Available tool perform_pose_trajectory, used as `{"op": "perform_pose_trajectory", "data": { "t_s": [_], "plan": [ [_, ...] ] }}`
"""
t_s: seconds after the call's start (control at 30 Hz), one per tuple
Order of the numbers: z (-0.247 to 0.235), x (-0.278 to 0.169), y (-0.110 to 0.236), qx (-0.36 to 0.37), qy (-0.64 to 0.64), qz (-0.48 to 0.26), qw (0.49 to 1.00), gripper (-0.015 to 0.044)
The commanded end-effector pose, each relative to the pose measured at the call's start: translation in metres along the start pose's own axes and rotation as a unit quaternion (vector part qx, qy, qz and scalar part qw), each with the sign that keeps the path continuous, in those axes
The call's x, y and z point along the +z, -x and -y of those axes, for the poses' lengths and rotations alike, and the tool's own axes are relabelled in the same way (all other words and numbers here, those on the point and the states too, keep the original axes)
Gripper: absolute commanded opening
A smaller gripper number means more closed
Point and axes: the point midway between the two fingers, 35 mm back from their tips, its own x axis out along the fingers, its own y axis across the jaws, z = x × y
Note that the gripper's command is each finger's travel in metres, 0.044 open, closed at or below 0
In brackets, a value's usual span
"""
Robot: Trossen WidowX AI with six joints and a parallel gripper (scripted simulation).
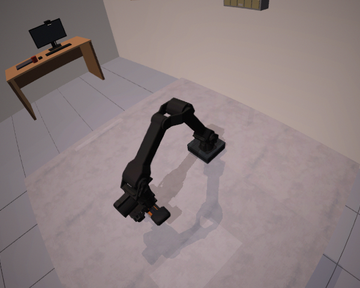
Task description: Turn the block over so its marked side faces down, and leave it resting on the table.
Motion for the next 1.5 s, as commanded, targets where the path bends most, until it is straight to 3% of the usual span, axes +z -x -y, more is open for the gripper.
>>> {"op": "perform_pose_trajectory", "data": {
  "t_s": [0.0,0.1,0.8,1.0,1.23,1.47],
  "plan": [
    [-0.001,-0.002,-0.005,0.001,0.002,-0.006,1.0,0.0361],
    [-0.001,-0.002,-0.005,0.001,0.002,-0.006,1.0,0.0282],
    [-0.001,-0.002,-0.005,0.001,0.002,-0.006,1.0,0.0143],
    [0.0,-0.002,0.023,0.001,0.002,-0.005,1.0,0.0],
    [0.0,-0.001,0.025,0.001,0.002,-0.004,1.0,0.0],
    [-0.001,0.001,0.02,0.0,0.003,0.042,0.999,0.0]
  ]
}}
